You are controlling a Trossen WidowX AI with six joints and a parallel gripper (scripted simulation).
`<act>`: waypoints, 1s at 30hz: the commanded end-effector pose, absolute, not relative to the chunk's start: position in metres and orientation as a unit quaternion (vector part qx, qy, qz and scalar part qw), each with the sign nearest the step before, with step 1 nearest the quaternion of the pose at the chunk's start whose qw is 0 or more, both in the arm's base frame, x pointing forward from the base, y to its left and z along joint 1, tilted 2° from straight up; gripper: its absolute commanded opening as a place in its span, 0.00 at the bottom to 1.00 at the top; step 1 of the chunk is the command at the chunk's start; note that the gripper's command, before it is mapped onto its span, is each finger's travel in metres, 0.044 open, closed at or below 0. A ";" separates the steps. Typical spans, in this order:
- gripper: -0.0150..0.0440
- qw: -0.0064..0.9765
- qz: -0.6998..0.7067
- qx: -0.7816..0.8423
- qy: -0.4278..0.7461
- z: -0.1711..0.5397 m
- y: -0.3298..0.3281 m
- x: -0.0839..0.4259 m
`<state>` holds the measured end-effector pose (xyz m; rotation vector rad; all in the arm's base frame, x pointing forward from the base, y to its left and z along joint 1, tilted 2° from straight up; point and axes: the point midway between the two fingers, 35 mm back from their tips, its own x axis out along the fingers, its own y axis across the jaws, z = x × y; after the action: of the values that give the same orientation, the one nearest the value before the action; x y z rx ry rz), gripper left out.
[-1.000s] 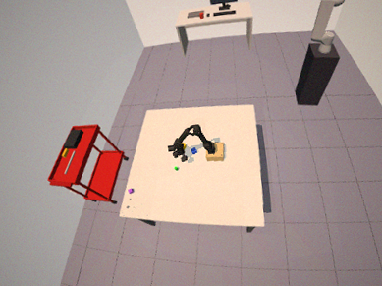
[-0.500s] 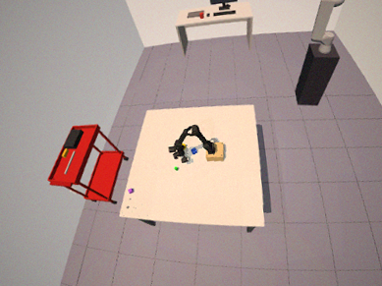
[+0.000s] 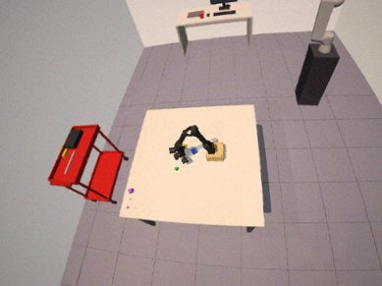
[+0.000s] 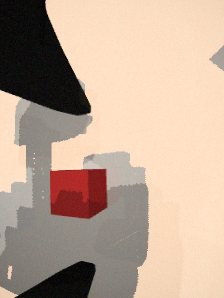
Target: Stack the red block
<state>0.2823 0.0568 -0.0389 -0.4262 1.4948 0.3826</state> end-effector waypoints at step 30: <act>0.31 0.694 0.171 -0.195 0.672 -0.040 0.055 0.281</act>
<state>0.2814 0.0564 -0.0401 -0.4269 1.4990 0.3826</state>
